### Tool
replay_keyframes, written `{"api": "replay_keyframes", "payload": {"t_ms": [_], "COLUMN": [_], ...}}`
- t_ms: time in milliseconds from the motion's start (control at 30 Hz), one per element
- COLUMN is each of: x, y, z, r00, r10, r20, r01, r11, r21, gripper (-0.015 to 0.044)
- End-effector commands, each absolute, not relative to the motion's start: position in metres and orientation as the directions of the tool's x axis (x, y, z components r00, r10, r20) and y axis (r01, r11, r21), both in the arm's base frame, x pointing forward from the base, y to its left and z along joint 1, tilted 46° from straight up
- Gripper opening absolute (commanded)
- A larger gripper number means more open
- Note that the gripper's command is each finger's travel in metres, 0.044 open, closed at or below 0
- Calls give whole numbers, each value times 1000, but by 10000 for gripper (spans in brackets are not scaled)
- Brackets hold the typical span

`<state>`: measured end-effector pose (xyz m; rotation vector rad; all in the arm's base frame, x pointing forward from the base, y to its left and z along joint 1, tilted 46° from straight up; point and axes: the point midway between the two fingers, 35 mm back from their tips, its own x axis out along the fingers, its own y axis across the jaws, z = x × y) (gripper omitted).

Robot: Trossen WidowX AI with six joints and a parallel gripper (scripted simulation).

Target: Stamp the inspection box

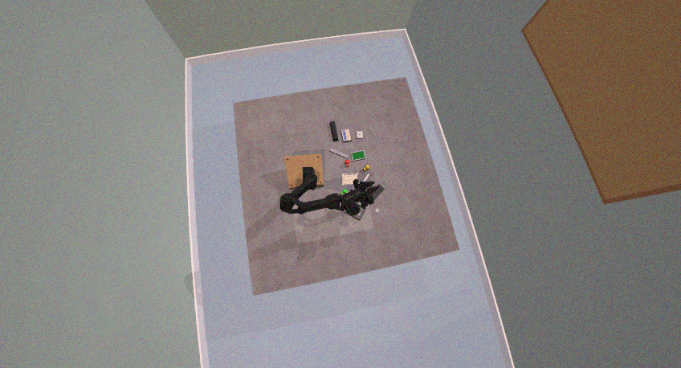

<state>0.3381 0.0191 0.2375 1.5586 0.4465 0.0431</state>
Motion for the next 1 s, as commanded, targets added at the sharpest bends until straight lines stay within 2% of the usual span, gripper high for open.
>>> {"api": "replay_keyframes", "payload": {"t_ms": [0,100,200,300,400,467,967], "x": [330,312,285,253,226,221,220], "y": [-6,-20,-36,-54,-71,-75,-71], "z": [156,124,101,91,98,103,99], "r00": [778,632,447,241,83,53,51], "r10": [27,-121,-288,-481,-670,-720,-722], "r20": [-628,-765,-847,-843,-738,-692,-690], "r01": [547,632,603,391,13,-112,-120], "r11": [463,653,796,843,741,685,681], "r21": [697,419,47,-369,-671,-720,-722], "gripper": [211,211,211,211,211,211,211]}}
